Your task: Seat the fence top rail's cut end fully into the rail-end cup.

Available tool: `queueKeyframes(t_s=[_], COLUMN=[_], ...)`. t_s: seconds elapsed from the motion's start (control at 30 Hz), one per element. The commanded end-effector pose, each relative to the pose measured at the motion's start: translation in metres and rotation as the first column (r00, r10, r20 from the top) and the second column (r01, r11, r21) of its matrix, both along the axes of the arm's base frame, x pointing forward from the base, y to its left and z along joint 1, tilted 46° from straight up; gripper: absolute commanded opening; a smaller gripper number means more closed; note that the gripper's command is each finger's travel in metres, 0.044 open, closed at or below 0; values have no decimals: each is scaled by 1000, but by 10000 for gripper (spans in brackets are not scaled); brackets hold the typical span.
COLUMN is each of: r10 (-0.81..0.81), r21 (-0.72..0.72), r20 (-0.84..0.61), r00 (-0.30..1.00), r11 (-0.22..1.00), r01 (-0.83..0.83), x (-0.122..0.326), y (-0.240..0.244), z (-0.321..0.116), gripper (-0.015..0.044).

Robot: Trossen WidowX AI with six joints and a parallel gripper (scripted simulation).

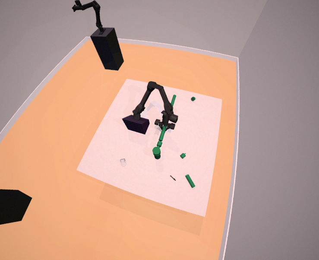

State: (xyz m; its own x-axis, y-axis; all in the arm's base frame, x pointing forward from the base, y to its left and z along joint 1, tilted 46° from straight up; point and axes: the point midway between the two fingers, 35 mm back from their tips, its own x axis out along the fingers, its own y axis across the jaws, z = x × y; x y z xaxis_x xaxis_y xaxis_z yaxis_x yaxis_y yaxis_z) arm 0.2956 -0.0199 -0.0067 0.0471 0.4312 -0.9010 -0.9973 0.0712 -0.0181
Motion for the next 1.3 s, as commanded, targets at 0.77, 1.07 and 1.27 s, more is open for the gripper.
queueKeyframes(t_s=[0.77,1.07,1.27], r10=[0,6,14], r21=[-2,2,7], r20=[1,-3,-8], r00=[1000,1000,1000], r11=[1000,1000,1000], r01=[0,-6,-14], x=[9,7,4], y=[-14,-18,-21], z=[4,-3,-12], gripper=[0,0,0])
